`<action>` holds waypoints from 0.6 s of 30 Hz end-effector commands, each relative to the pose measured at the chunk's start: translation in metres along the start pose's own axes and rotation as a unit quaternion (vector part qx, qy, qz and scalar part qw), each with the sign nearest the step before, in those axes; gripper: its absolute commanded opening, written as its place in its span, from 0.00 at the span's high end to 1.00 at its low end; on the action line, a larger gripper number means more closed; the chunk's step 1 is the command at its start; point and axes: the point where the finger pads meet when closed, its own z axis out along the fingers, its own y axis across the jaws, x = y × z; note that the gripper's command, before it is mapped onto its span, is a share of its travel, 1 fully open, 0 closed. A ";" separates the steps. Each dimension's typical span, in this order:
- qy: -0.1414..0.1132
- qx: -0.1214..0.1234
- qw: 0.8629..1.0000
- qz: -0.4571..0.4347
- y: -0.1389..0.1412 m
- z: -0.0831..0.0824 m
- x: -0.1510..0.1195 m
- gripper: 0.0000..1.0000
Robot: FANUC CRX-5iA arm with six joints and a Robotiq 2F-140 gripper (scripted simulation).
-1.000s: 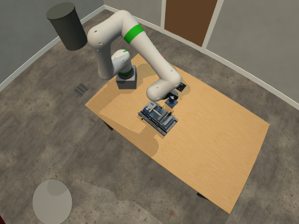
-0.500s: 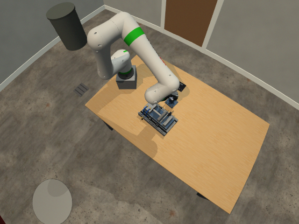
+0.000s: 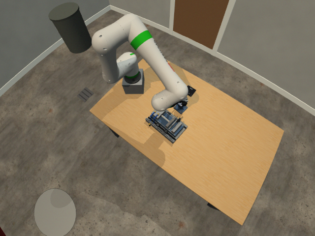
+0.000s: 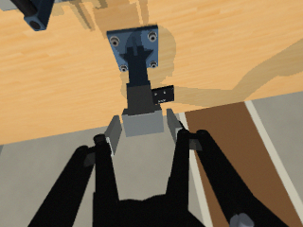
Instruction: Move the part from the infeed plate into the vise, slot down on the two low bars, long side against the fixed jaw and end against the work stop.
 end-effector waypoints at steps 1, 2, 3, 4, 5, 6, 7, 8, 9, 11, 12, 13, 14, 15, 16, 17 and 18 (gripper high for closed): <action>-0.003 0.000 1.000 0.000 0.000 0.000 0.000 0.49; -0.004 0.000 1.000 0.000 0.000 0.000 0.000 0.49; -0.004 0.000 1.000 0.000 0.000 0.000 0.000 0.49; -0.005 0.000 1.000 0.000 0.000 0.000 0.000 0.49; -0.005 0.000 1.000 0.000 0.000 0.000 0.000 0.49; -0.005 0.000 1.000 0.000 0.000 0.000 0.000 0.49; -0.006 0.000 1.000 0.000 0.000 0.000 0.000 0.49; -0.006 0.000 1.000 0.000 0.000 0.000 0.000 0.49; -0.006 0.000 1.000 0.000 0.000 0.000 0.000 0.49; -0.006 0.000 1.000 0.000 0.000 0.000 0.000 0.49; -0.007 0.000 1.000 0.000 0.000 0.000 0.000 0.49; -0.007 0.000 1.000 0.000 0.000 0.000 0.000 0.49; -0.007 0.000 1.000 0.000 0.000 0.000 0.000 0.49; -0.007 0.000 1.000 0.000 0.000 0.000 0.000 0.49; -0.007 0.000 1.000 0.000 0.000 0.000 0.000 0.49; -0.007 0.000 1.000 0.000 0.000 0.000 0.000 0.49; -0.007 0.000 1.000 0.000 0.000 0.000 0.000 0.49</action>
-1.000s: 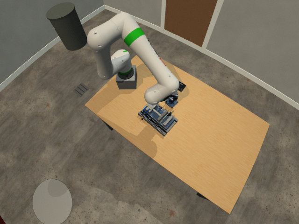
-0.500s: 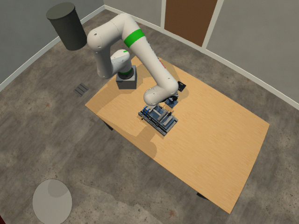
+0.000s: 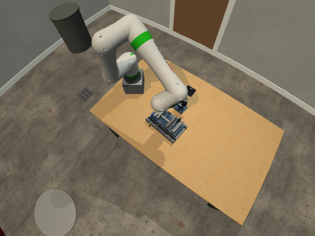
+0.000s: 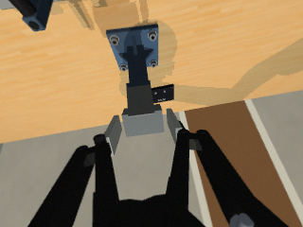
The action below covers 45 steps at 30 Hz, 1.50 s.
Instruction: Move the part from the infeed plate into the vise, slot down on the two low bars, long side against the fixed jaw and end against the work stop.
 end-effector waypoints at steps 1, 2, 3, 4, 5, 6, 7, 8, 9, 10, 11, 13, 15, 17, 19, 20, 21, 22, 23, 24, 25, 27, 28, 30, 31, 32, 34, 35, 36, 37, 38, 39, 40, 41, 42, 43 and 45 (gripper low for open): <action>0.000 0.000 1.000 0.000 0.000 0.000 0.000 0.49; 0.000 0.000 1.000 0.000 0.000 0.000 0.000 0.49; 0.000 0.000 1.000 0.000 0.000 0.000 0.000 0.49; 0.000 0.000 1.000 0.000 0.000 0.000 0.000 0.49; 0.000 0.000 1.000 0.000 0.000 0.000 0.000 0.49; 0.000 0.000 1.000 0.000 0.000 0.000 0.000 0.49; 0.000 0.000 1.000 0.000 0.000 0.000 0.000 0.49; 0.000 0.000 1.000 0.000 0.000 0.000 0.000 0.49; 0.000 0.000 1.000 0.000 0.000 0.000 0.000 0.49; 0.000 0.000 1.000 0.000 0.000 0.000 0.000 0.49; 0.000 0.000 1.000 0.000 0.000 0.000 0.000 0.49; 0.000 0.000 1.000 0.000 0.000 0.000 0.000 0.49; 0.000 0.000 1.000 0.000 0.000 0.000 0.000 0.49; 0.000 0.000 1.000 0.000 0.000 0.000 0.000 0.49; 0.000 0.000 1.000 0.000 0.000 0.000 0.000 0.49; 0.000 0.000 1.000 0.000 0.000 0.000 0.000 0.49; 0.000 0.000 1.000 0.000 0.000 0.000 0.000 0.49; 0.000 0.000 1.000 0.000 0.000 0.000 0.000 0.49; 0.000 0.000 1.000 0.000 0.000 0.000 0.000 0.49; 0.000 0.000 1.000 0.000 0.000 0.000 0.000 0.49; 0.000 0.000 1.000 0.000 0.000 0.000 0.000 0.49; 0.000 0.000 1.000 0.000 0.000 0.000 0.000 0.49; 0.000 0.000 1.000 0.000 0.000 0.000 0.000 0.49; 0.000 0.000 1.000 0.000 0.000 0.000 0.000 0.49; 0.000 0.000 1.000 0.000 0.000 0.000 0.000 0.49; 0.000 0.000 1.000 0.000 0.000 0.000 0.000 0.49; 0.000 0.000 1.000 0.000 0.000 0.000 0.000 0.49; 0.000 0.000 1.000 0.000 0.000 0.000 0.000 0.49; 0.000 0.000 1.000 0.000 0.000 0.000 0.000 0.49; 0.000 0.000 1.000 0.000 0.000 0.000 0.000 0.49; 0.000 0.000 1.000 0.000 0.000 0.000 0.000 0.49; 0.000 0.000 1.000 0.000 0.000 0.000 0.000 0.49; 0.000 0.000 1.000 0.000 0.000 0.000 0.000 0.49; 0.000 0.000 1.000 0.000 0.000 0.000 0.000 0.49; 0.000 0.000 1.000 0.000 0.000 0.000 0.000 0.49; 0.000 0.000 1.000 0.000 0.000 0.000 0.000 1.00; 0.000 0.000 1.000 0.000 0.000 0.000 0.000 1.00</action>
